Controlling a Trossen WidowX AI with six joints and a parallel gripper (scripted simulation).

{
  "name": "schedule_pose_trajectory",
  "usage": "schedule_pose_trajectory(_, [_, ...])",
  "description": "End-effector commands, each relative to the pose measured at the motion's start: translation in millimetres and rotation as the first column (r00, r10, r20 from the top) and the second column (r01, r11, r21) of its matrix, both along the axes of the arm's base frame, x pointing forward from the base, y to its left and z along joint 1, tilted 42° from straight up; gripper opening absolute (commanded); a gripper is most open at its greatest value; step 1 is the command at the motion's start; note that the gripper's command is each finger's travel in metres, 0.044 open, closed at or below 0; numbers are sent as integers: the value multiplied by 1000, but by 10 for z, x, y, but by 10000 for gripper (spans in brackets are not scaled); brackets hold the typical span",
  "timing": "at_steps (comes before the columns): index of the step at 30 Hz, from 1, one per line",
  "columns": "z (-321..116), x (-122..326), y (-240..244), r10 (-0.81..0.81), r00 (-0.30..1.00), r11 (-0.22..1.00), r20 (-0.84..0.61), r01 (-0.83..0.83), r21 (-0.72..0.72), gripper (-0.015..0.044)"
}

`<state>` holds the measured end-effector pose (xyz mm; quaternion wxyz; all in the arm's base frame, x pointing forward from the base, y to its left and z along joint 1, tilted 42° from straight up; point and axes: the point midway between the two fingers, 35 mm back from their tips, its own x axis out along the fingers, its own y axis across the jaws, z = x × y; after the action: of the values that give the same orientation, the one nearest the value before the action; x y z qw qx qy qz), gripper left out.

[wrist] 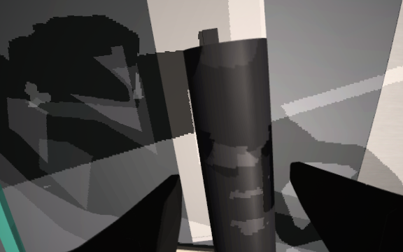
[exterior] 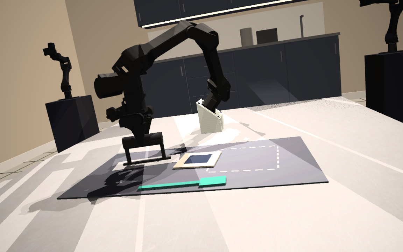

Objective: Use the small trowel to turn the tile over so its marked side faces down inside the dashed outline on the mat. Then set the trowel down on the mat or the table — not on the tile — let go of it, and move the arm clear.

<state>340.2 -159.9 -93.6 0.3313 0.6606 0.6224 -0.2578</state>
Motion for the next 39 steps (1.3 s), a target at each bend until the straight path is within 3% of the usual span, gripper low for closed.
schedule_pose_trajectory(1, [-1,-4,1,-3,1000,1000,-4,3,1,270])
schedule_pose_trajectory(18, [351,-73,-282,-14,1000,1000,-15,14,2,270])
schedule_pose_trajectory(28, [349,-71,-282,229,955,973,190,-224,-50,270])
schedule_pose_trajectory(39, [344,-70,-284,493,775,869,395,-465,-170,270])
